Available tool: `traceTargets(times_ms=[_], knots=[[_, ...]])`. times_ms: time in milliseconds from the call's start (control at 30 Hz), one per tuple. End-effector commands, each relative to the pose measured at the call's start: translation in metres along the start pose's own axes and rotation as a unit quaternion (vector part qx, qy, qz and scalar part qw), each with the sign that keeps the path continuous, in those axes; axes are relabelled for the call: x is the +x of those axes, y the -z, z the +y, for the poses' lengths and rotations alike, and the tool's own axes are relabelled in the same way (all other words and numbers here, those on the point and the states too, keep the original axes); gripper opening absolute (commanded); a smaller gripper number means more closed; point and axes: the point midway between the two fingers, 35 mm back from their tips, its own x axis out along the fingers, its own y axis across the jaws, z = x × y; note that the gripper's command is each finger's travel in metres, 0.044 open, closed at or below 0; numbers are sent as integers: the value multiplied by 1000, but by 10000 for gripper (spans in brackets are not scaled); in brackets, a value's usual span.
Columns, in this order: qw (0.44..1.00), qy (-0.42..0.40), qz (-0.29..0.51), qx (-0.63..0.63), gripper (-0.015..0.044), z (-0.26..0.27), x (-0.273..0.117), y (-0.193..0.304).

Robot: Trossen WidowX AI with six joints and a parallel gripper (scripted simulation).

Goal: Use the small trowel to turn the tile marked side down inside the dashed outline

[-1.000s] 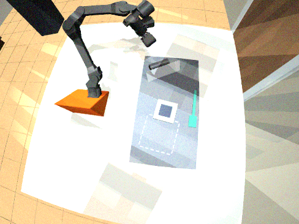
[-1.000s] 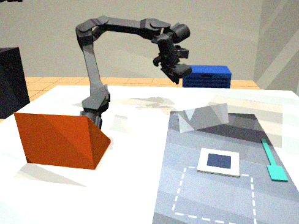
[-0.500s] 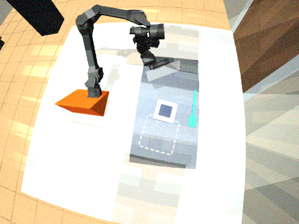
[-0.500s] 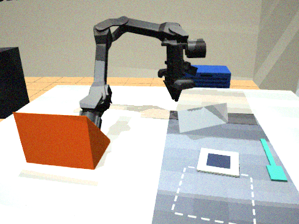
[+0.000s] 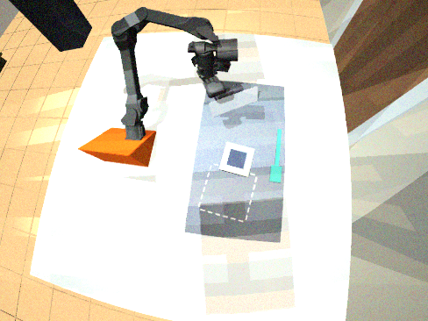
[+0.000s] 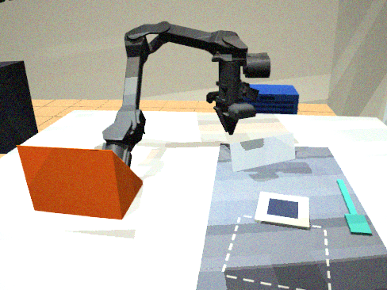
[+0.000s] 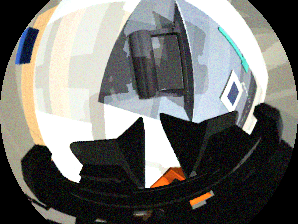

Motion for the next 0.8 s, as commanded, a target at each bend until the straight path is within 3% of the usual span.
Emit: traceTargets(times_ms=[0, 767], knots=[[1000, 0, 7, 2, 100, -8, 6, 3], [1000, 0, 7, 2, 100, -41, 16, 1]])
